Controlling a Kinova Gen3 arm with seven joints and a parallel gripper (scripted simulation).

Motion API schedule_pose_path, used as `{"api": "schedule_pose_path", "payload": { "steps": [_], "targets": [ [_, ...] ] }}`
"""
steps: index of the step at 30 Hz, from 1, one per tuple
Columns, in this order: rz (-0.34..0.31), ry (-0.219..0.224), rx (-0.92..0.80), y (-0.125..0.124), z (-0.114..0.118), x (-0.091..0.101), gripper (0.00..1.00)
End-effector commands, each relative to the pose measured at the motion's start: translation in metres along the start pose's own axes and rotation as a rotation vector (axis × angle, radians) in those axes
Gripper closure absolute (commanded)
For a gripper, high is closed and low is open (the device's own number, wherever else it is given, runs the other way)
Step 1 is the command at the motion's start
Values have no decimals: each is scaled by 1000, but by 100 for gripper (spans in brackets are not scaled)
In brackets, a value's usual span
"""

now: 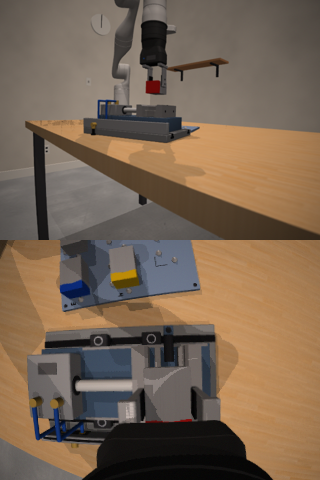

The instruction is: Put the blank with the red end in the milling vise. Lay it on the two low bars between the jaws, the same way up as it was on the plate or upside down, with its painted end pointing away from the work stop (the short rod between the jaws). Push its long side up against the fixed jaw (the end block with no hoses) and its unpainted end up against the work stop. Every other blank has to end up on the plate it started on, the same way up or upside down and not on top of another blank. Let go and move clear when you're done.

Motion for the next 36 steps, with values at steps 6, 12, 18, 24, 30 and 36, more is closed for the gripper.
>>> {"api": "schedule_pose_path", "payload": {
  "steps": [6,12,18,24,30,36],
  "targets": [
    [3,0,-2,10,3,-5,100],
    [6,-2,-3,19,4,-10,100],
    [3,0,-2,18,4,-8,100],
    [5,-1,-3,15,3,-9,100],
    [7,-2,-3,12,3,-10,100],
    [7,-2,-4,11,3,-9,100]
  ]
}}
Point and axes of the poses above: the point where the finger pads meet when closed, its own x axis back along the fingers, its own z axis across the jaws, y = z × x, the point moved 7 cm from there along x, back along the fingers, and after that the axes turned 5 degrees about x, right-handed, at the moved point
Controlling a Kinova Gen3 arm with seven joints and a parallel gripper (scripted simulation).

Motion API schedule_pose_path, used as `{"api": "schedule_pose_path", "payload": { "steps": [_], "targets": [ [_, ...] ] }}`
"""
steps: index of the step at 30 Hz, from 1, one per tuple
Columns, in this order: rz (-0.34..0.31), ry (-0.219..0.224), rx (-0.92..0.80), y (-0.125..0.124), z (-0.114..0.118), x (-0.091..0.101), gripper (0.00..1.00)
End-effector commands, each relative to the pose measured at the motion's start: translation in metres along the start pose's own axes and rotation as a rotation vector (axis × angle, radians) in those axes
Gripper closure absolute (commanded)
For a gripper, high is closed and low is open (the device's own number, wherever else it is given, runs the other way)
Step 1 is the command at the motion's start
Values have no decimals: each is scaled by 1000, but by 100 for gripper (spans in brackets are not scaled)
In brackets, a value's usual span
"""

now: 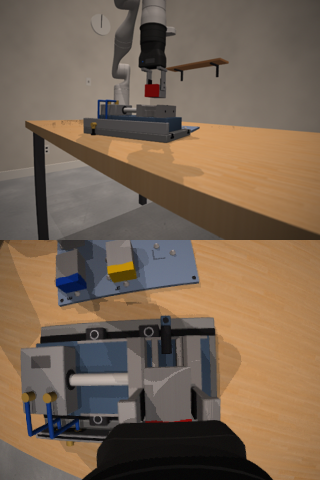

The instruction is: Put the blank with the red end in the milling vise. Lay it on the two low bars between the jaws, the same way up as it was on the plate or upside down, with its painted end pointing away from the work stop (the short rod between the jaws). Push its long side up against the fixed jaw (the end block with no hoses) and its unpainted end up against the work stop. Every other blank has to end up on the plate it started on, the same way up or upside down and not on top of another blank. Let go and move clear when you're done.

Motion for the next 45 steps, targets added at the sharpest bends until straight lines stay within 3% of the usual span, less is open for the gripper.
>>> {"api": "schedule_pose_path", "payload": {
  "steps": [1,45],
  "targets": [
    [-3,2,0,-1,0,3,100],
    [-3,2,1,-8,-1,7,100]
  ]
}}
Point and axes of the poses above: the point where the finger pads meet when closed, its own x axis back along the fingers, its own z axis across the jaws, y = z × x, the point moved 7 cm from there along x, back along the fingers, and after that the axes turned 5 degrees about x, right-handed, at the moved point
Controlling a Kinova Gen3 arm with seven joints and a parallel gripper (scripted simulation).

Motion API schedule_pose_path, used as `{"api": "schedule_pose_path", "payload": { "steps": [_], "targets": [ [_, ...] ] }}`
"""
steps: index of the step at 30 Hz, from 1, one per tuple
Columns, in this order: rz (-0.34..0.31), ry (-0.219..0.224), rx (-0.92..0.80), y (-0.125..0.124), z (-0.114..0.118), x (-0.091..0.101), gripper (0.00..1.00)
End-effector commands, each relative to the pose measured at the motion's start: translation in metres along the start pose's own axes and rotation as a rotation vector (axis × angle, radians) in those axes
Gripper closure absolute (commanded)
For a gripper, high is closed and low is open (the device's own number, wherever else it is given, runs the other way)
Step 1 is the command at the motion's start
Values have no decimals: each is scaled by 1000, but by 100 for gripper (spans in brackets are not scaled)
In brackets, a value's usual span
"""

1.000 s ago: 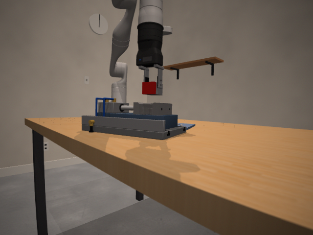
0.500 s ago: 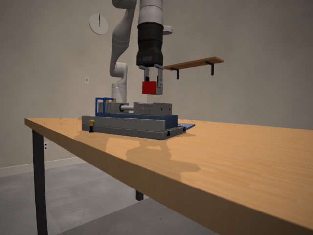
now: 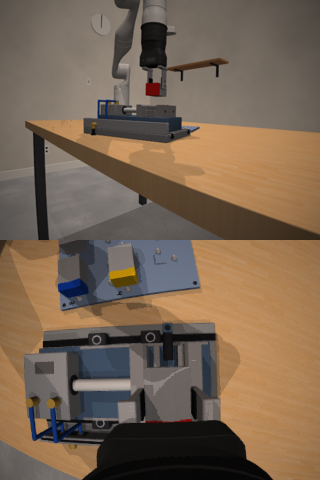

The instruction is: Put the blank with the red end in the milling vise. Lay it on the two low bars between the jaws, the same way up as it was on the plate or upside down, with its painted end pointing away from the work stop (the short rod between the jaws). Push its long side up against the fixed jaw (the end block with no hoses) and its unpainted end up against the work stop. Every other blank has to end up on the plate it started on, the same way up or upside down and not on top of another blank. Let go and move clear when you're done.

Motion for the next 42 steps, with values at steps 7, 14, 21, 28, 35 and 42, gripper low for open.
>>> {"api": "schedule_pose_path", "payload": {
  "steps": [7,14,21,28,35,42],
  "targets": [
    [-2,2,0,0,0,-8,100],
    [-2,2,0,-1,0,-22,100],
    [-5,4,0,-1,0,-26,100],
    [-4,3,0,-1,0,-27,100],
    [-3,2,0,-2,0,-28,100],
    [-3,2,0,-2,0,-27,100]
  ]
}}
Point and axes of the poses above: the point where the finger pads meet when closed, its own x axis back along the fingers, its own z axis across the jaws, y = z × x, the point moved 7 cm from there along x, back along the fingers, and after that the axes turned 5 degrees about x, right-handed, at the moved point
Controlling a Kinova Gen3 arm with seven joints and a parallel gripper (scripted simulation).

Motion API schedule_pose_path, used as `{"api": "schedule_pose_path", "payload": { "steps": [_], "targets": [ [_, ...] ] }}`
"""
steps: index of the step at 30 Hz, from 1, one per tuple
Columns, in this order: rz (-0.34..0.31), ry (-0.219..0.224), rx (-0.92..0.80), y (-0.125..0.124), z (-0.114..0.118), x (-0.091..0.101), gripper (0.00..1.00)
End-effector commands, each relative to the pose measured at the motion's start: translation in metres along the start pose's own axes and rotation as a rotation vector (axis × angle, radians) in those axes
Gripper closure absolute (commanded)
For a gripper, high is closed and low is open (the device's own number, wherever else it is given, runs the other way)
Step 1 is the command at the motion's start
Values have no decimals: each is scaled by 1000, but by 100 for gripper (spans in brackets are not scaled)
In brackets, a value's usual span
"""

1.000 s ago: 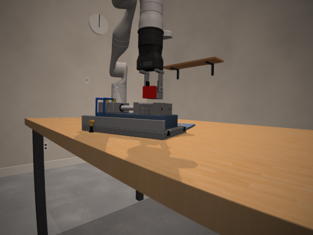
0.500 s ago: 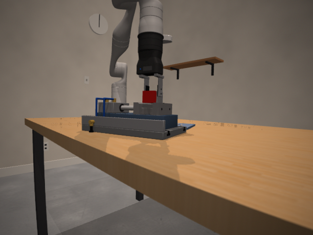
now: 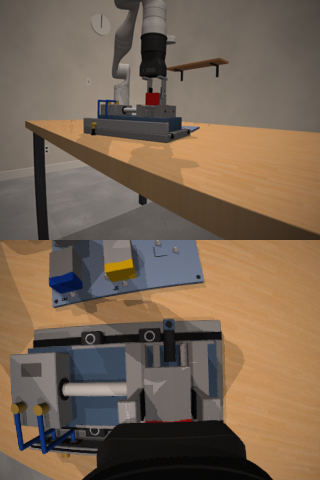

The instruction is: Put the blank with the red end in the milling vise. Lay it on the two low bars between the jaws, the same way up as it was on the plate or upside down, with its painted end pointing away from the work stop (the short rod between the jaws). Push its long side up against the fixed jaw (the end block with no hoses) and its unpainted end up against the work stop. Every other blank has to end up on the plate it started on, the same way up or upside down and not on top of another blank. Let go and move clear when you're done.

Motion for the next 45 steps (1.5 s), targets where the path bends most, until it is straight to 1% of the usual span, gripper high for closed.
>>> {"api": "schedule_pose_path", "payload": {
  "steps": [1,26,45],
  "targets": [
    [-3,2,0,1,0,2,100],
    [-2,2,0,1,1,6,100],
    [-2,2,0,1,1,4,100]
  ]
}}
Point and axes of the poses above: the point where the finger pads meet when closed, its own x axis back along the fingers, its own z axis across the jaws, y = z × x, the point moved 7 cm from there along x, back along the fingers, and after that the axes turned 5 degrees about x, right-handed, at the moved point
